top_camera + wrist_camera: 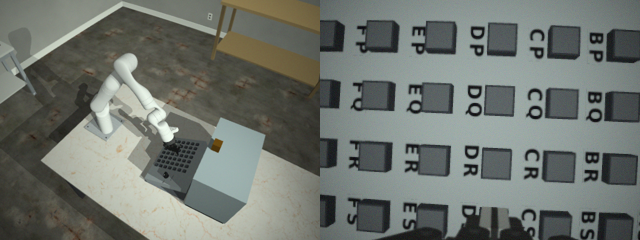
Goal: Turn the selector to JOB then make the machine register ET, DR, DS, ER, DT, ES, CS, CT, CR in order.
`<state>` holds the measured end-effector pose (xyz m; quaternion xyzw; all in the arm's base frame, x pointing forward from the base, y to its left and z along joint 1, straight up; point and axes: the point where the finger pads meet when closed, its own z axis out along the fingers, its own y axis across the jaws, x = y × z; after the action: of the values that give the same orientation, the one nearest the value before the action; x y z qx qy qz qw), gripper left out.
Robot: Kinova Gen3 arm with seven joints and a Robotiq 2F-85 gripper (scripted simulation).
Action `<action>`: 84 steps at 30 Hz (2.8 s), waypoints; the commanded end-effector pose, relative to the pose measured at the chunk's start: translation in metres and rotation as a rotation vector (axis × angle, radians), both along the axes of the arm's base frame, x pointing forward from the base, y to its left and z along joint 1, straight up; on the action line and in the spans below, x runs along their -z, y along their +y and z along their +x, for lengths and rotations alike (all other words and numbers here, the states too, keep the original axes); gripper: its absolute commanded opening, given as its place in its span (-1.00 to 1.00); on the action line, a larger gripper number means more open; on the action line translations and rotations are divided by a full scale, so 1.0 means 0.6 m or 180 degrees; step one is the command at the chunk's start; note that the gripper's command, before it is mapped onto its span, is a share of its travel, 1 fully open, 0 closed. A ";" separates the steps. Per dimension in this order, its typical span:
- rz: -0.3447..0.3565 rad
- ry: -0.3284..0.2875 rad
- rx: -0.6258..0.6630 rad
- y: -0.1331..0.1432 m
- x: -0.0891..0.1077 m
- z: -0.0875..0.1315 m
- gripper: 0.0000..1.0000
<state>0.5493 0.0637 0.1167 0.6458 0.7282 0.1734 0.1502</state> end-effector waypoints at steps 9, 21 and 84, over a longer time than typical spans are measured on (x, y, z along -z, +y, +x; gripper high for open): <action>-0.0015 -0.0013 -0.0010 -0.002 0.002 0.004 -0.80; -0.0014 -0.0015 -0.0009 -0.002 0.002 0.004 -0.80; -0.0004 0.0014 0.0004 -0.004 -0.044 -0.024 -0.80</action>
<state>0.5374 0.0580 0.1371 0.6476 0.7276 0.1695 0.1500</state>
